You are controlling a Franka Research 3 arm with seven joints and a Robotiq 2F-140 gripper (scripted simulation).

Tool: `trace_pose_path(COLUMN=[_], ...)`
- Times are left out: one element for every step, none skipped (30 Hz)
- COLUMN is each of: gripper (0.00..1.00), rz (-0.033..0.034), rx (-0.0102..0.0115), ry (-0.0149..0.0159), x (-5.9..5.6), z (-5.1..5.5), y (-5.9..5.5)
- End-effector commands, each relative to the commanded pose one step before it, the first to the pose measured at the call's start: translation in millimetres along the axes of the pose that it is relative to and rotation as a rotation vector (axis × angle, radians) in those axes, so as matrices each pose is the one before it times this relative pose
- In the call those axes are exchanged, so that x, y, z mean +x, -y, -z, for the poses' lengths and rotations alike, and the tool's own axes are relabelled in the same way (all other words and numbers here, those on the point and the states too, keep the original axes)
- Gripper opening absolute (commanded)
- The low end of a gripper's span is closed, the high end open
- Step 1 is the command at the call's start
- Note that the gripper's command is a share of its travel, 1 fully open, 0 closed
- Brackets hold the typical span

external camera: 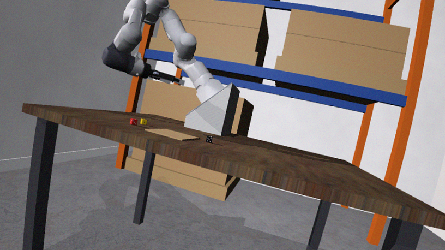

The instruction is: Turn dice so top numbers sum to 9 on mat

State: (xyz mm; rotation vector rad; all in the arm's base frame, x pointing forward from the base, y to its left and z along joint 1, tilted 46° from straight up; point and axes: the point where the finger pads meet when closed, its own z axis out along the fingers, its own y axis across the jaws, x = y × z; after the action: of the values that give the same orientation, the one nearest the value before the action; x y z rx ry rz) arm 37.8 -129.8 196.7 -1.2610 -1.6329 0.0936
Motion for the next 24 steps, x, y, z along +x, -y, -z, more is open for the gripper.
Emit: trace_pose_path(gripper=[1.00,1.00,1.00,1.00,1.00,1.00,1.00,1.00,1.00,1.00,1.00,1.00,1.00,1.00,1.00,1.00,1.00,1.00,1.00,1.00,1.00,1.00,1.00,1.00], rz=[0.00005,0.00000,0.00000,0.00000,0.00000,0.00000,0.00000,0.00000,0.00000,0.00000,0.00000,0.00000,0.00000,0.00000,0.00000,0.00000,0.00000,0.00270,0.01672,0.04051,0.02149,0.01602,0.01683,0.01727], rx=[-0.00001,0.00000,0.00000,0.00000,0.00000,0.00000,0.00000,0.00000,0.00000,0.00000,0.00000,0.00000,0.00000,0.00000,0.00000,0.00000,0.00000,0.00349,0.02122,0.04886,0.02465,0.01788,0.01838,0.01845], ry=[0.00005,0.00000,0.00000,0.00000,0.00000,0.00000,0.00000,0.00000,0.00000,0.00000,0.00000,0.00000,0.00000,0.00000,0.00000,0.00000,0.00000,0.00567,0.03431,0.07784,0.03872,0.02788,0.02847,0.02840], x=[0.03,0.00,0.00,0.00,0.00,0.00,0.00,0.00,0.00,0.00,0.00,0.00,0.00,0.00,0.00,0.00,0.00,-1.24,-7.46,-16.89,-8.57,-6.23,-6.41,-6.44], z=[0.03,0.00,0.00,0.00,0.00,0.00,0.00,0.00,0.00,0.00,0.00,0.00,0.00,0.00,0.00,0.00,0.00,0.46,2.95,7.59,3.89,2.89,3.05,3.15], y=[-0.02,0.00,0.00,0.00,0.00,0.00,0.00,0.00,0.00,0.00,0.00,0.00,0.00,0.00,0.00,0.00,0.00,0.04,0.14,-0.07,0.04,0.03,0.00,-0.02])
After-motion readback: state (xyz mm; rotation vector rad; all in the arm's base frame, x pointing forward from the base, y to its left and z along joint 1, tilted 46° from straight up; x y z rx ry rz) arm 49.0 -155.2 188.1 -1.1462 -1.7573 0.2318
